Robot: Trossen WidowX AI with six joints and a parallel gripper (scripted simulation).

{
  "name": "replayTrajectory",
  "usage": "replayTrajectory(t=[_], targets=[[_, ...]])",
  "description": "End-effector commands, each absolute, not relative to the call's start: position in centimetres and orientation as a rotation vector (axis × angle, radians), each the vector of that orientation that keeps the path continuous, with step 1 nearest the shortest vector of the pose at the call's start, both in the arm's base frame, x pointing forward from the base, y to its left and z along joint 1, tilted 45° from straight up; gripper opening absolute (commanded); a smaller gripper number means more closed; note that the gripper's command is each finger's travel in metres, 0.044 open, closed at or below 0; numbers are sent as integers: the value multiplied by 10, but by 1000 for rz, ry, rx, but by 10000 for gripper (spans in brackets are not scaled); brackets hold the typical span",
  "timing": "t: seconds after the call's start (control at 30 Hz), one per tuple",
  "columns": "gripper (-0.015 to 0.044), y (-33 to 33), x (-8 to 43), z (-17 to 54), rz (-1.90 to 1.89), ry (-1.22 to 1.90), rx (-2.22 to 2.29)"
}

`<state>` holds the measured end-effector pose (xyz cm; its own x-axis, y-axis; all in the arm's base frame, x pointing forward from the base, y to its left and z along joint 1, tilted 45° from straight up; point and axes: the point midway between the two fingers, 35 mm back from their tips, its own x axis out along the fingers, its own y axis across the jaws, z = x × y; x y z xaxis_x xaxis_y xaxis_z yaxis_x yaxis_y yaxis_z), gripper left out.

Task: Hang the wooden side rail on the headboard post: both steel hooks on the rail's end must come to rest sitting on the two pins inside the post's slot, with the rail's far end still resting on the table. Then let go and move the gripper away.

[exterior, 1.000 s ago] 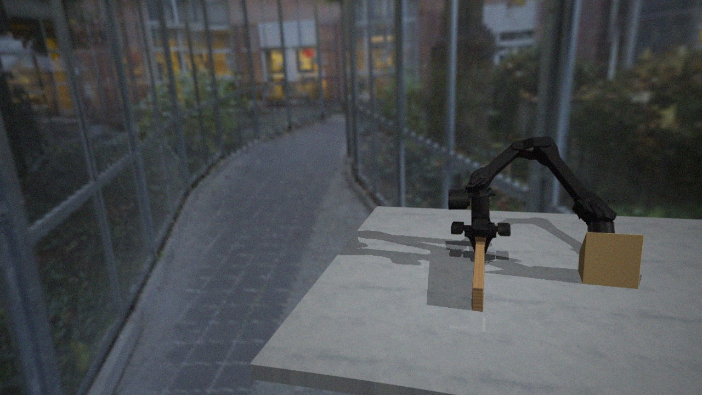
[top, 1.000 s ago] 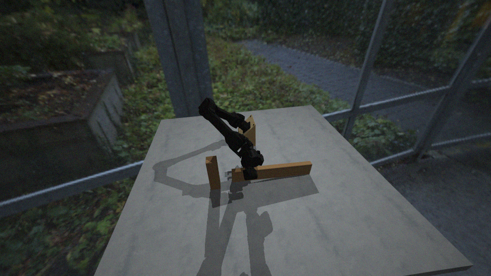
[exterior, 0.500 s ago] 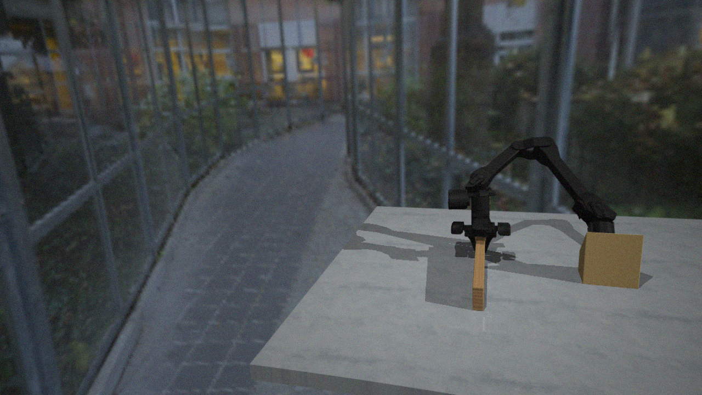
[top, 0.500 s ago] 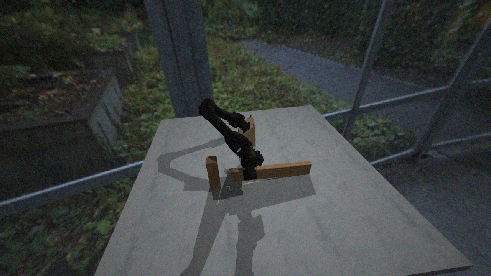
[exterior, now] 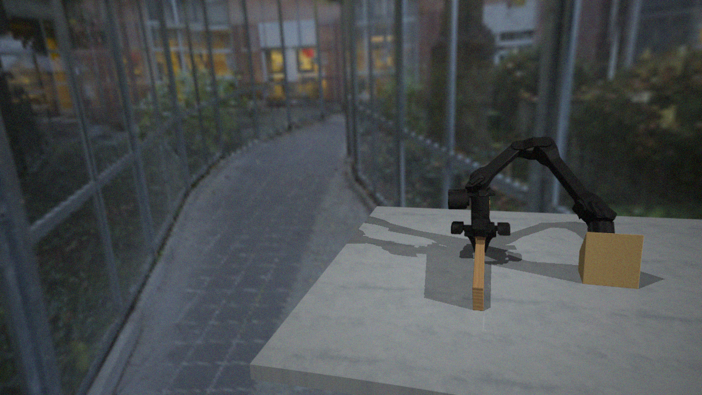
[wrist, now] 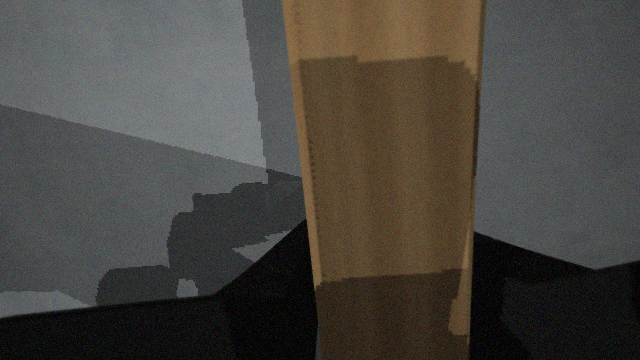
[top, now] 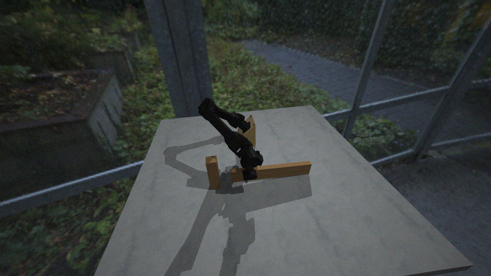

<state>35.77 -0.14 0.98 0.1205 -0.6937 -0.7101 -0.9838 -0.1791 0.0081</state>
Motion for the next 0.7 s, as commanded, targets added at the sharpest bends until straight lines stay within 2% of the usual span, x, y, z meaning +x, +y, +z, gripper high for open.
replayTrajectory(t=[0.0,0.67], targets=[[0,2,361,17,801,1595,-1942],[0,0,360,18,801,1595,-1943]])
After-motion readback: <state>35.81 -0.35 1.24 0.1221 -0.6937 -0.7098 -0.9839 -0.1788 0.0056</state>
